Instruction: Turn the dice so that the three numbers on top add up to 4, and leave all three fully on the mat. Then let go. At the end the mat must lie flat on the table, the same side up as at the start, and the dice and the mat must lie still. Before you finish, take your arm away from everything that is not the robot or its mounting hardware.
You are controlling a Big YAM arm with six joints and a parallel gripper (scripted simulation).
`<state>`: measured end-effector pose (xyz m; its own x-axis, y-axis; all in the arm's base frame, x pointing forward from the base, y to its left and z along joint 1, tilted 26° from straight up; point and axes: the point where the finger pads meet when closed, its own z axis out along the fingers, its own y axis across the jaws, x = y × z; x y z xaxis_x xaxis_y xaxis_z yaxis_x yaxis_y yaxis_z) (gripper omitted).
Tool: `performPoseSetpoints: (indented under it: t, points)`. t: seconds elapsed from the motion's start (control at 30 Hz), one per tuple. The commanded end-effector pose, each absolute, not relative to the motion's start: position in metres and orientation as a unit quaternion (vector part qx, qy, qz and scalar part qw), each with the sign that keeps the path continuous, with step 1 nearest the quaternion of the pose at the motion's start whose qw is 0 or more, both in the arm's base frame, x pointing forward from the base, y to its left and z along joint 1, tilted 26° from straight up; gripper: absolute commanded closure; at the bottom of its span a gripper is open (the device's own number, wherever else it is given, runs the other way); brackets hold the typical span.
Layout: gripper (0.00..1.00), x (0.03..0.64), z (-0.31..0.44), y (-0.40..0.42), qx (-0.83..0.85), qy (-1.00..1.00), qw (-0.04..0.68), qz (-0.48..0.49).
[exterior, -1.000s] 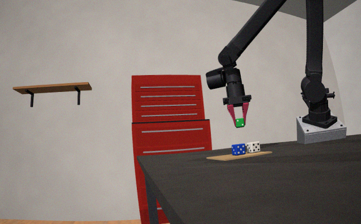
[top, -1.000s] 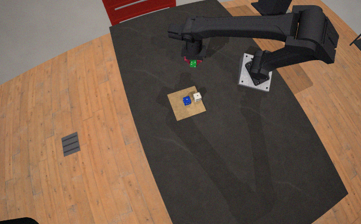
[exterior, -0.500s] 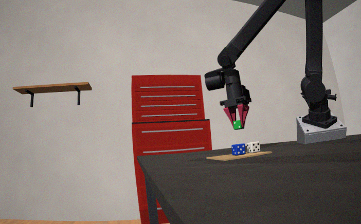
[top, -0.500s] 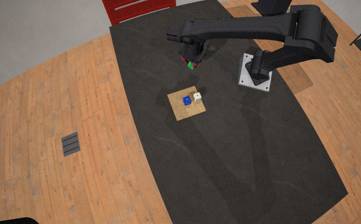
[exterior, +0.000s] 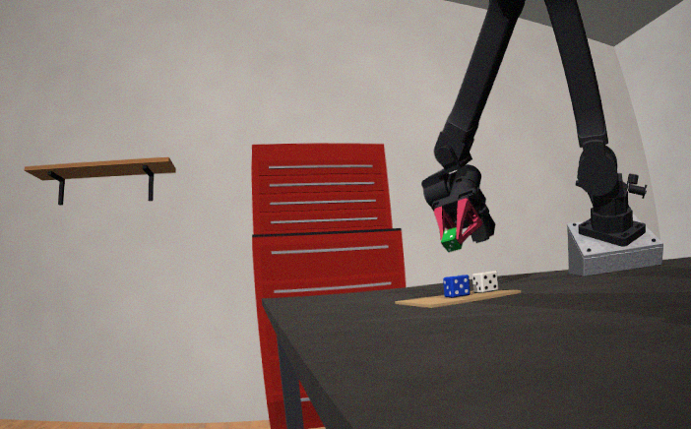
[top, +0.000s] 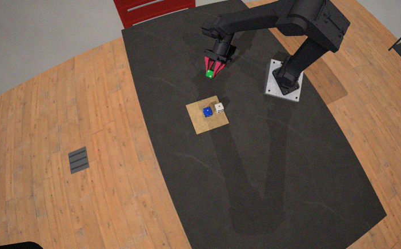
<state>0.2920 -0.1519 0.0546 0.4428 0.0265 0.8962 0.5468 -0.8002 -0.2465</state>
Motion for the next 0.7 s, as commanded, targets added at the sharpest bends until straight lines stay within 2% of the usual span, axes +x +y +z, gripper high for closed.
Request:
performPoseSetpoints:
  t: [0.0,0.33,0.43,0.67]
  points:
    - [0.74,0.282,0.050,-0.162,-0.780,-0.187,0.226,-0.553]
    - [0.74,0.286,0.059,-0.166,-0.770,-0.196,0.211,-0.570]
    - [0.74,0.287,0.046,-0.155,-0.772,-0.182,0.236,-0.561]
    - [0.74,0.292,0.029,-0.147,-0.771,-0.184,0.238,-0.561]
